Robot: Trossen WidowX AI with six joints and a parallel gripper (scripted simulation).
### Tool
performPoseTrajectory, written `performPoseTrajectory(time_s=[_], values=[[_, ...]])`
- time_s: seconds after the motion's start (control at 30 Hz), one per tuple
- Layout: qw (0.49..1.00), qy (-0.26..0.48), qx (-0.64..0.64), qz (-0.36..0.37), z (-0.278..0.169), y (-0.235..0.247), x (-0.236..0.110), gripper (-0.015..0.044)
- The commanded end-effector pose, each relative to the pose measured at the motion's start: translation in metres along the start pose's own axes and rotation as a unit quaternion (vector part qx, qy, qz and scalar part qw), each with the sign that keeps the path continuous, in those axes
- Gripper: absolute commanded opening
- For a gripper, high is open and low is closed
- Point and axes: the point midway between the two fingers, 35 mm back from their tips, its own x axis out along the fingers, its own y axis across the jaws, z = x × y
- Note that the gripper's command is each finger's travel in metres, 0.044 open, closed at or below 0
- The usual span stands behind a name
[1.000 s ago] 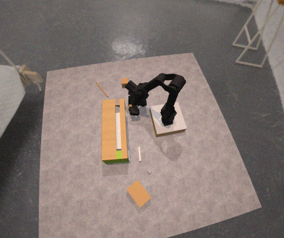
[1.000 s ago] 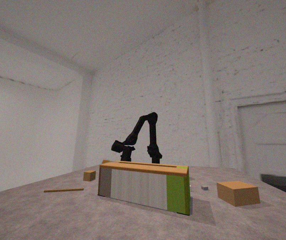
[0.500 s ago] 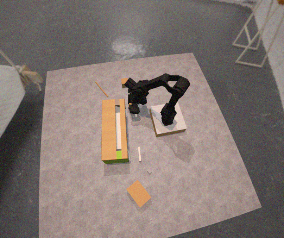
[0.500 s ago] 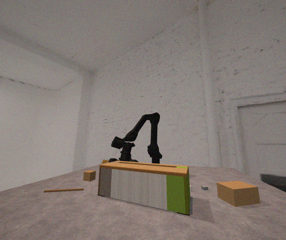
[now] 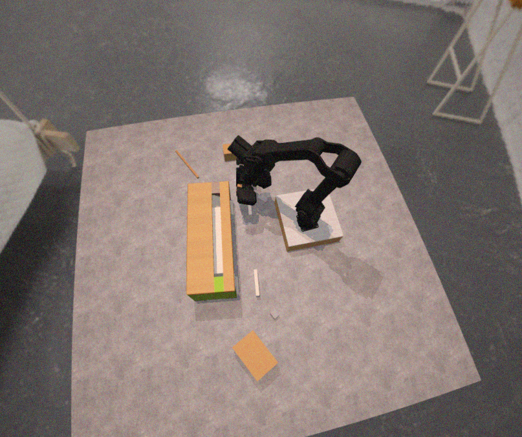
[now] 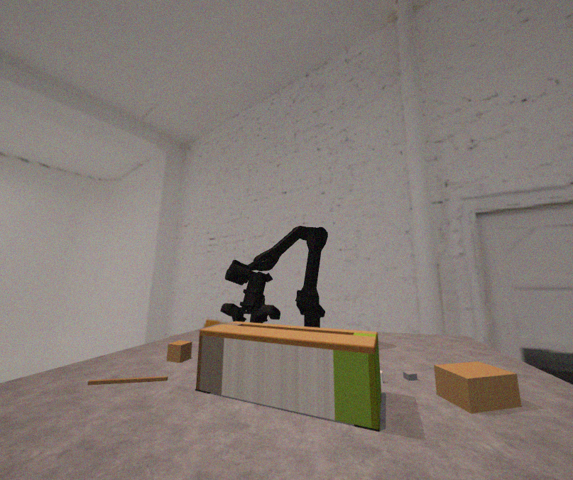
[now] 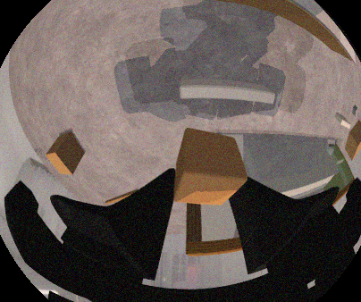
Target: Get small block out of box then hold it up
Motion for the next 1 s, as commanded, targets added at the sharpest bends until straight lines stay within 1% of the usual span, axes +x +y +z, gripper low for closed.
performPoseTrajectory(time_s=[0.0,0.27,0.57,0.97], values=[[0.999,0.008,0.026,0.023,-0.013,-0.001,-0.018,0.0],[0.995,0.013,0.082,0.055,-0.026,-0.013,-0.047,0.0],[0.981,0.049,0.169,0.083,-0.041,-0.031,-0.086,0.0],[0.979,0.053,0.176,0.085,-0.042,-0.032,-0.088,0.0]])
